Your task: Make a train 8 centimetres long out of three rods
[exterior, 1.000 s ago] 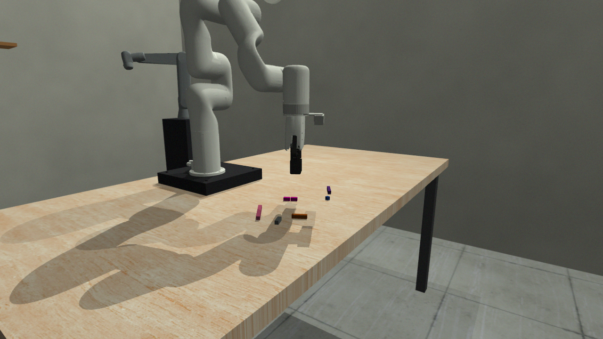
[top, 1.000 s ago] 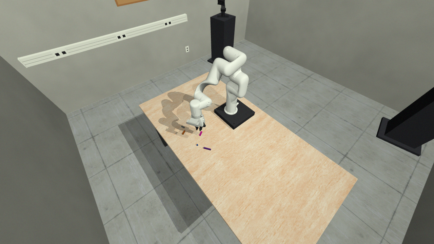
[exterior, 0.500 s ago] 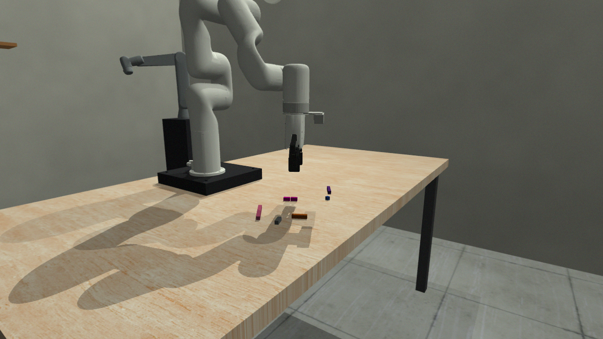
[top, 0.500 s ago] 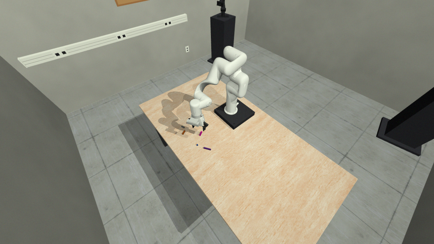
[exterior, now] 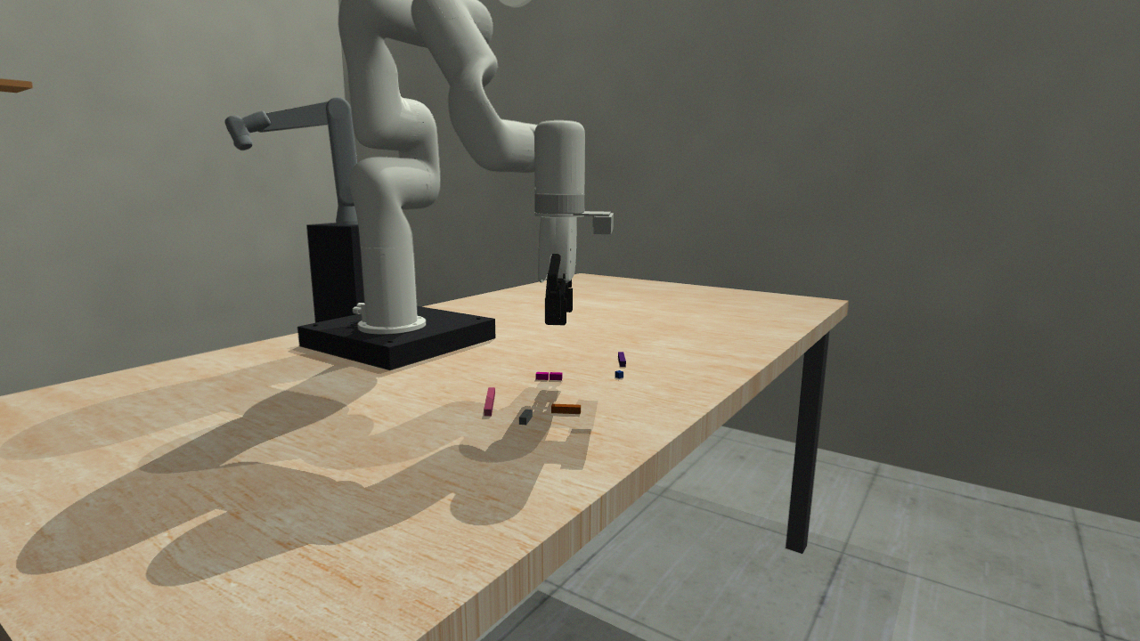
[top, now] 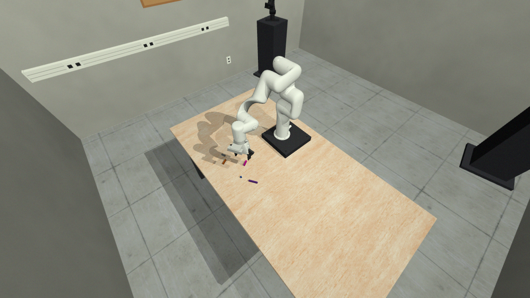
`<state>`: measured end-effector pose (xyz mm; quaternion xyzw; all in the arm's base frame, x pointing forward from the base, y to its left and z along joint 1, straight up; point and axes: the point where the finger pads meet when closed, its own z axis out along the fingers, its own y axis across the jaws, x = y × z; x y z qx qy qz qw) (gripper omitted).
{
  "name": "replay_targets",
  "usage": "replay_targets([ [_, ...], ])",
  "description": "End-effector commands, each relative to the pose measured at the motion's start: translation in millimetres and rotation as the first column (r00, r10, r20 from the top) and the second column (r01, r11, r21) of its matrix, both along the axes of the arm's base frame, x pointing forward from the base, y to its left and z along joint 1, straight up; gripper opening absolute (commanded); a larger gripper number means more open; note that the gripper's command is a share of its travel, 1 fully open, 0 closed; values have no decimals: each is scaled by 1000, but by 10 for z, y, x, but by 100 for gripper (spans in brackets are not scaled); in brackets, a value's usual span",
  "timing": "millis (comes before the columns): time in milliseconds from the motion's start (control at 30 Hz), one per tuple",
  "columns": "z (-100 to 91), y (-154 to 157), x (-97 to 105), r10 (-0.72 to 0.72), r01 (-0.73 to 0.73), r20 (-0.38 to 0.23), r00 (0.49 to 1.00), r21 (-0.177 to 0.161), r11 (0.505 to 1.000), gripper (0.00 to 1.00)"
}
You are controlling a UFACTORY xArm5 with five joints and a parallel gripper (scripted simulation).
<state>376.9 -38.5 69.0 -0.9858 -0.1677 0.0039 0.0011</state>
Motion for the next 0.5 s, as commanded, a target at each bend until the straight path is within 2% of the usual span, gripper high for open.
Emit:
replay_targets([
  [0, 10, -17, 27, -47, 47, 4, 999, -1, 999, 100],
  [167, 6, -56, 60, -161, 161, 4, 987, -1, 987, 100],
  [467, -4, -152, 138, -426, 426, 4, 905, -2, 905, 100],
])
